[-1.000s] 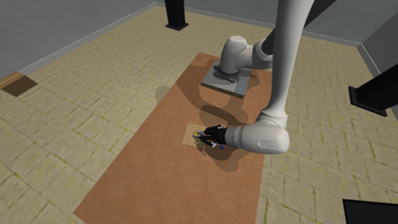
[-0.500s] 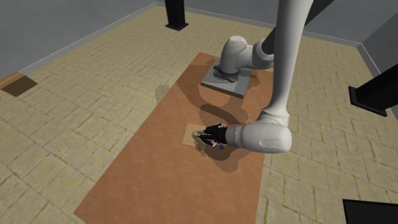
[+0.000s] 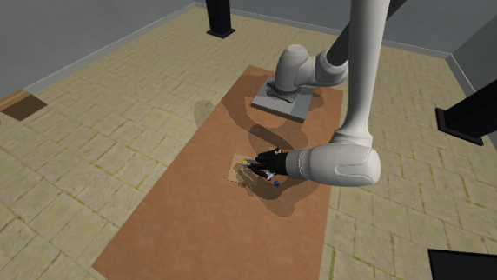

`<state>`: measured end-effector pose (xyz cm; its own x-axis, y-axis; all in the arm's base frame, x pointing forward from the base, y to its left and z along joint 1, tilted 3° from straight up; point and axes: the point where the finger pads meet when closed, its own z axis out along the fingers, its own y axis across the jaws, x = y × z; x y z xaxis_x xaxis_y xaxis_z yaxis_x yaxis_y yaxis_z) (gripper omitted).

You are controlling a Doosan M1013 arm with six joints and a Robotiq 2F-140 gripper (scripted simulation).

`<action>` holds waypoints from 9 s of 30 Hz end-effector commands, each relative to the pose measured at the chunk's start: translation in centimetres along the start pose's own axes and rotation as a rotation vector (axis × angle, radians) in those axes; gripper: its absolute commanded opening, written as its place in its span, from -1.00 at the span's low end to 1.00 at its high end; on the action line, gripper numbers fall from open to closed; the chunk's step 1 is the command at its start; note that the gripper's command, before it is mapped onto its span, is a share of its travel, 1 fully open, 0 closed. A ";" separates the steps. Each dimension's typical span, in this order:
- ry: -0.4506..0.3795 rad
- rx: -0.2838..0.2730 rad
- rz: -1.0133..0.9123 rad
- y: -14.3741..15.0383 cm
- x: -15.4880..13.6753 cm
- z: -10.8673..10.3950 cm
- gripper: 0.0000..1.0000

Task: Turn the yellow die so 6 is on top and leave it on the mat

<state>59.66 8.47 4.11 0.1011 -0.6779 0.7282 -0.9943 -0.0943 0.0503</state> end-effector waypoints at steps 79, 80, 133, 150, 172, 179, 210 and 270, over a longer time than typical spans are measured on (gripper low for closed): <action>-1.047 0.000 0.000 0.0 3.5 1.3 -0.81; -1.047 0.000 0.000 0.0 3.5 1.3 -0.81; -1.571 0.000 0.000 0.0 3.9 3.1 -0.81; -1.571 0.000 0.000 0.0 2.9 4.1 -0.81; -1.571 0.000 0.000 0.0 0.7 6.3 -0.81; -1.571 0.000 0.000 0.0 0.0 7.0 -0.81; -1.571 0.000 0.000 0.0 -0.6 7.6 -0.81; -1.571 0.000 0.000 0.0 -0.9 7.9 -0.81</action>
<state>59.84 3.32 -2.00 0.0344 -0.7291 -0.6836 -0.9943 -0.0943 0.0505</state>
